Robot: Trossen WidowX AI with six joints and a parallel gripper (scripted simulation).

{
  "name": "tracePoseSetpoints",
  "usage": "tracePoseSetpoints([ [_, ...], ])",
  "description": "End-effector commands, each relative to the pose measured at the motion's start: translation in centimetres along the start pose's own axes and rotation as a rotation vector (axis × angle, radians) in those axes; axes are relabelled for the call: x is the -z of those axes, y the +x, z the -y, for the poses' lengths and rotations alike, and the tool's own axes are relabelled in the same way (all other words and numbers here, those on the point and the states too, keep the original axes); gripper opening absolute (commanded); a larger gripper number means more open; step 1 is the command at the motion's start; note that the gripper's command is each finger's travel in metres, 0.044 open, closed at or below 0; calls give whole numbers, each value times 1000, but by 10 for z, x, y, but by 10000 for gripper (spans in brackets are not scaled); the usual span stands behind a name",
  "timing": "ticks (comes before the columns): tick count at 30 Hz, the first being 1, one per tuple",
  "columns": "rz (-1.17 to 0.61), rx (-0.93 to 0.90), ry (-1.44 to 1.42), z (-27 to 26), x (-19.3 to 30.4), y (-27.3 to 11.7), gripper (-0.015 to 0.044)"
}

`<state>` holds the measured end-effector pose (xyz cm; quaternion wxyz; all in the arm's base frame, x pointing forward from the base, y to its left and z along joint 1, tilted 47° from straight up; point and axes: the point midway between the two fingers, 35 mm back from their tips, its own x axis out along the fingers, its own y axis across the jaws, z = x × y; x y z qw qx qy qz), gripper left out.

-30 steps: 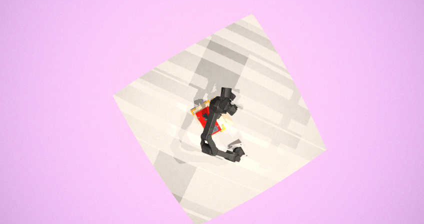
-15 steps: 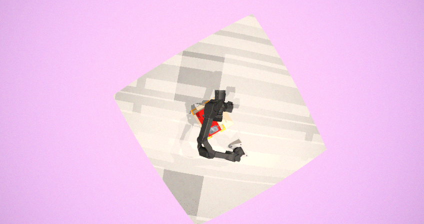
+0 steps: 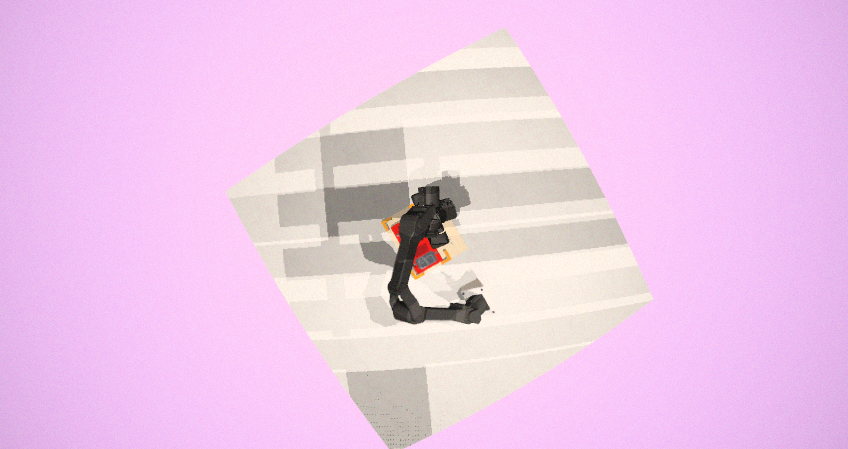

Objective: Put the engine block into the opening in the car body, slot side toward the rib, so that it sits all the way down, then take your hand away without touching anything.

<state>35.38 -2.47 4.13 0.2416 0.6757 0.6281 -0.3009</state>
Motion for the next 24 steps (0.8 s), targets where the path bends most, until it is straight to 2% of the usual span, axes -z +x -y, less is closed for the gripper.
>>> tracePoseSetpoints([
  [1,-4,-6,-157,2,9,2,0],
  [24,-14,-11,-956,15,50,19,0],
])
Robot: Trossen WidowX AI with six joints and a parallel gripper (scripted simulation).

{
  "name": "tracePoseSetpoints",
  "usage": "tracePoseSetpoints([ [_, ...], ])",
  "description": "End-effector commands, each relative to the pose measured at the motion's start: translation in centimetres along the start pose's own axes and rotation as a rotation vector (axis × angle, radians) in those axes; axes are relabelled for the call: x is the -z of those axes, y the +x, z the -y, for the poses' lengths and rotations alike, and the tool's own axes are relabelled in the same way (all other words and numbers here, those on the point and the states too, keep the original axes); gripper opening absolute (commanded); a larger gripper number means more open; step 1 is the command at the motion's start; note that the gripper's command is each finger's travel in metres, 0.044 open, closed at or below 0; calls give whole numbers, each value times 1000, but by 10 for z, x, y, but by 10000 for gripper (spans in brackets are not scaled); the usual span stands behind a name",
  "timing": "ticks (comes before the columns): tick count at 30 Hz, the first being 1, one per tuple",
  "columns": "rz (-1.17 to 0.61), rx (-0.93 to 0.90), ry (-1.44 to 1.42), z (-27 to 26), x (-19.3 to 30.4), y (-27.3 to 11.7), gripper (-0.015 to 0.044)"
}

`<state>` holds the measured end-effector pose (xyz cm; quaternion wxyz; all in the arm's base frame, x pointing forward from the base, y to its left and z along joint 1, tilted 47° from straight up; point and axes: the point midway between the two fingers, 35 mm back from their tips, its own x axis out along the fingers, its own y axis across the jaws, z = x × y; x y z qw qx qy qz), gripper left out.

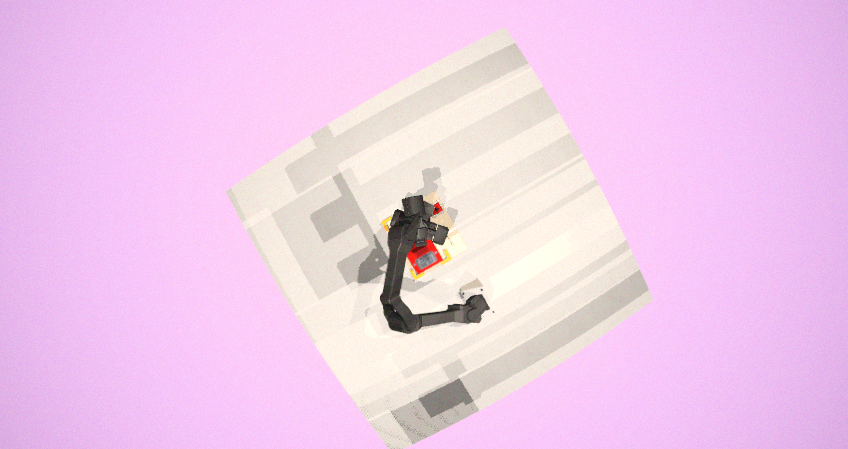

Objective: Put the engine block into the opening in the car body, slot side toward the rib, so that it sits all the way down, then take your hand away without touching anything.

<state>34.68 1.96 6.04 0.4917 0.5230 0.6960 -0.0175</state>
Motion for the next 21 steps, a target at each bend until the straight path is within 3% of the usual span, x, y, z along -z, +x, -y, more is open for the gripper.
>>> tracePoseSetpoints([
  [1,-1,-8,-158,-4,8,2,0],
  [21,-11,-24,-847,-17,43,17,0],
])
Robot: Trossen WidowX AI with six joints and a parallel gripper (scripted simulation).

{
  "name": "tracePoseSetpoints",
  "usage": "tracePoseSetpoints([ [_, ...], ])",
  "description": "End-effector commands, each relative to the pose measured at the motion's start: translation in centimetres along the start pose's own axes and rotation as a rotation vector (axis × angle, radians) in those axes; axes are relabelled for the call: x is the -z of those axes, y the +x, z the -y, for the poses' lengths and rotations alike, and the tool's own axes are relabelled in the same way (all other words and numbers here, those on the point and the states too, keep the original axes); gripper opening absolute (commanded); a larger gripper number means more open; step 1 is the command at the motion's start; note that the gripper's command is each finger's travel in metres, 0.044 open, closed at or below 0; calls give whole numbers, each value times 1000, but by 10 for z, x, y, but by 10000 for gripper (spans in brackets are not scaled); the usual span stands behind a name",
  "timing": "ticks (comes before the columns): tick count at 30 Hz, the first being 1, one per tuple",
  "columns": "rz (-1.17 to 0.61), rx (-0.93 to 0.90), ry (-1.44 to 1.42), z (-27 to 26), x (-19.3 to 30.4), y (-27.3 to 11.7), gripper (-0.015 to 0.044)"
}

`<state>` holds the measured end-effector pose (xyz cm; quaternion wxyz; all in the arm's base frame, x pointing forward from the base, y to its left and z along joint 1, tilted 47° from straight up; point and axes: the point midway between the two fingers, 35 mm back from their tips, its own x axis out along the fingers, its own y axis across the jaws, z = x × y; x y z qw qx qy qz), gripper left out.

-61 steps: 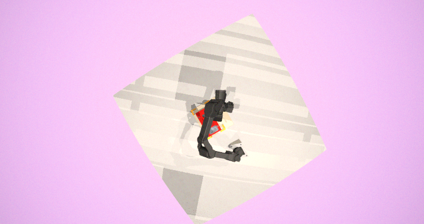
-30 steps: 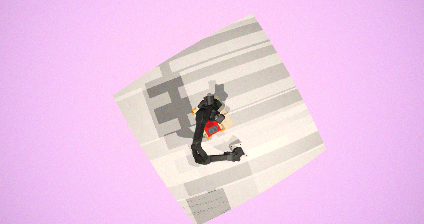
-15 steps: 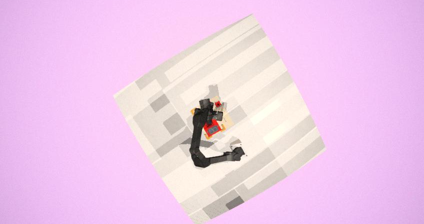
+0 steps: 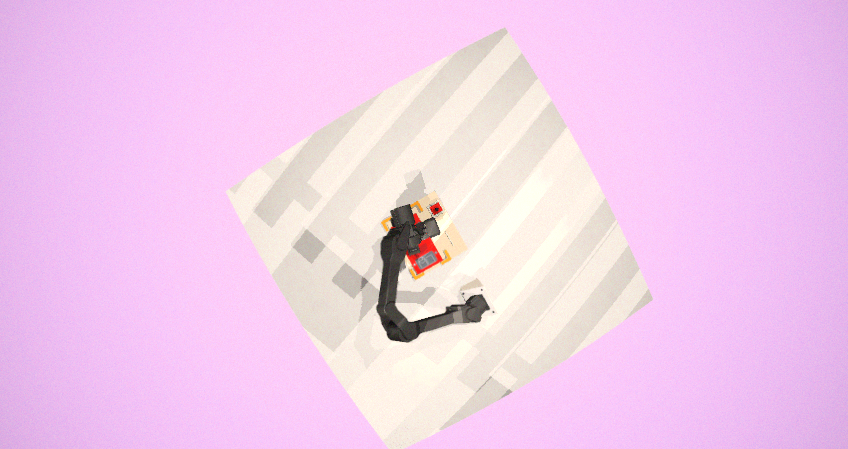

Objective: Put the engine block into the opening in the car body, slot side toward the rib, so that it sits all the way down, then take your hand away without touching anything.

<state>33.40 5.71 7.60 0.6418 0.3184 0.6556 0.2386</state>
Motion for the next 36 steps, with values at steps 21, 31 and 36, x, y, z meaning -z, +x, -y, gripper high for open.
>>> tracePoseSetpoints([
  [21,3,-8,-205,-7,5,2,159],
  [31,3,-8,-210,-7,5,2,159],
  [36,3,-9,-123,-7,5,2,159],
])
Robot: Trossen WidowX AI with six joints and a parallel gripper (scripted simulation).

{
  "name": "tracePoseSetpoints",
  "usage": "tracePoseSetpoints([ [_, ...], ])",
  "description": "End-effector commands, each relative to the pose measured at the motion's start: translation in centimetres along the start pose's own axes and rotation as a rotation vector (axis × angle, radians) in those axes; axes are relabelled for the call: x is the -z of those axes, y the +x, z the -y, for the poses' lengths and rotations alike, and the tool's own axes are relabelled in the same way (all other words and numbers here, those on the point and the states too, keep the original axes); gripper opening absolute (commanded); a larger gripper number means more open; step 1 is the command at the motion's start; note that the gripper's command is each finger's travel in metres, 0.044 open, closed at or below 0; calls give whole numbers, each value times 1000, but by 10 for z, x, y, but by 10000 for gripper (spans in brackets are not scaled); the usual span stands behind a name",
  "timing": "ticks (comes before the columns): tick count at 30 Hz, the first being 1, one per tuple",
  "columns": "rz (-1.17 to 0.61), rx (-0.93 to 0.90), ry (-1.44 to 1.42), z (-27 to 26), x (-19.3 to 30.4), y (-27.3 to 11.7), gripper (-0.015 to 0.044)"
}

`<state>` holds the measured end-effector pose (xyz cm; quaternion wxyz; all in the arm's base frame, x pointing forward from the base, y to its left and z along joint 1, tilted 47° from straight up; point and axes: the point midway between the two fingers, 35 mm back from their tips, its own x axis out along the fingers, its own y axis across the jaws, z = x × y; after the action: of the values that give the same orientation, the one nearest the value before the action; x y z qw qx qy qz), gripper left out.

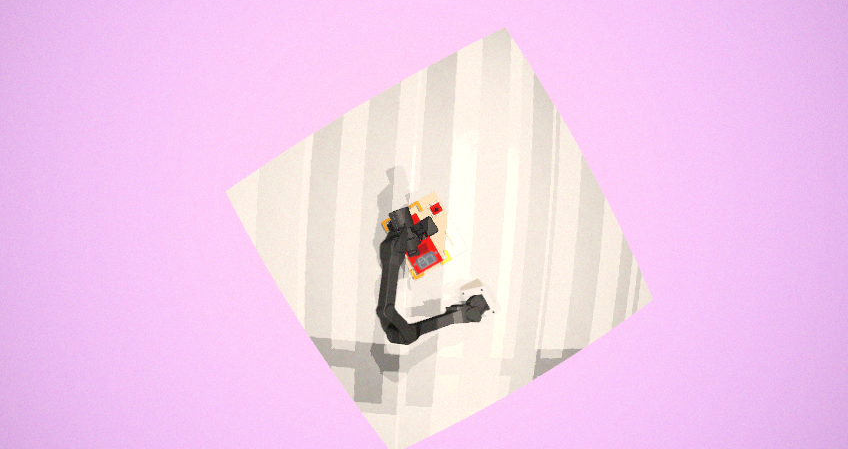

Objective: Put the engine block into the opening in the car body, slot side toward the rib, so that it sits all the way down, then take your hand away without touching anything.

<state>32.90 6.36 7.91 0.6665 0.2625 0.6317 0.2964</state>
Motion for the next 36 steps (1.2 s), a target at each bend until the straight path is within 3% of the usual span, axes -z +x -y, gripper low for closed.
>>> tracePoseSetpoints([
  [1,3,-4,82,-1,-1,0,159],
  [9,3,-4,202,-1,-1,0,159],
  [23,4,-4,-102,-1,-1,1,159],
  [36,3,-4,120,-1,-1,4,159],
])
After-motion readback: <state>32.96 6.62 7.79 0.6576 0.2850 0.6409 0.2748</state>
